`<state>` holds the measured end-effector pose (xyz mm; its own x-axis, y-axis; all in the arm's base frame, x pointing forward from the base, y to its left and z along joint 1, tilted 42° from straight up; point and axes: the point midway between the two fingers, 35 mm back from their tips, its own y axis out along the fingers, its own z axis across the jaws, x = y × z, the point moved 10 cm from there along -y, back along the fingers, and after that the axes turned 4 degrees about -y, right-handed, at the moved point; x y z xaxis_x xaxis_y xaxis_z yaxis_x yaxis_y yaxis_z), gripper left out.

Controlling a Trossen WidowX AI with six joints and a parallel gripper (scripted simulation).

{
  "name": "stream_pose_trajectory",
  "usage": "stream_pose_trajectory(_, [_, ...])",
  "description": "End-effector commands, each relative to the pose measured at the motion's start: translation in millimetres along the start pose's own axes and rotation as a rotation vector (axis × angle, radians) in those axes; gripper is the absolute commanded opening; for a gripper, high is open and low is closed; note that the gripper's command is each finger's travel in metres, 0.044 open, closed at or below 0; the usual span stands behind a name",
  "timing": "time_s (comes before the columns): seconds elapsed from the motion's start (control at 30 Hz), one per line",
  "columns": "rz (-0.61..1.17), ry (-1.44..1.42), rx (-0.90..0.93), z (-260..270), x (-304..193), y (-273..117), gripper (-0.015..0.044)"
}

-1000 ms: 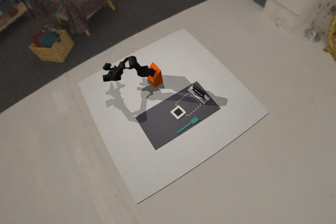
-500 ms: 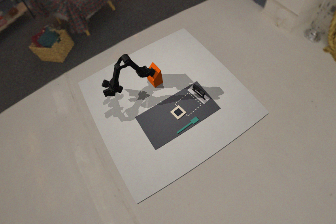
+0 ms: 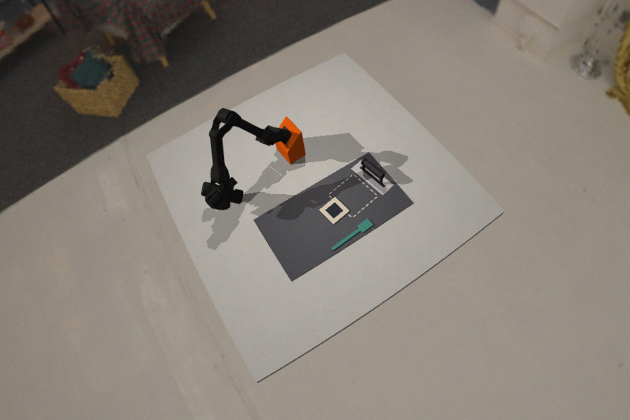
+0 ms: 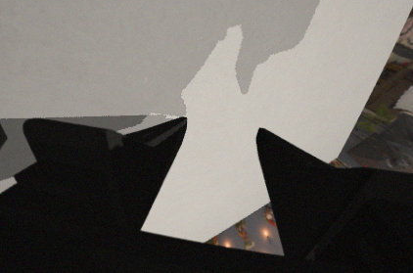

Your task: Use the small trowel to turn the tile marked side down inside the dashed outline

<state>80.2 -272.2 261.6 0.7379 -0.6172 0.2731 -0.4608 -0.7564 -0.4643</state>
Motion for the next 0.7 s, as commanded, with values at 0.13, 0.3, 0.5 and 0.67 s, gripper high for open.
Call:
stream_pose_trajectory(0.13, [-0.186,-0.017,0.148,41.3,59.3,-39.6,0.027])
stream_pose_trajectory(0.3, [-0.282,-0.07,0.264,86.1,95.3,-76.2,0.027])
stream_pose_trajectory(0.5, [-0.364,-0.218,0.377,151.3,115.8,-124.0,0.027])
stream_pose_trajectory(0.67, [-0.395,-0.308,0.434,194.4,119.9,-156.2,0.027])
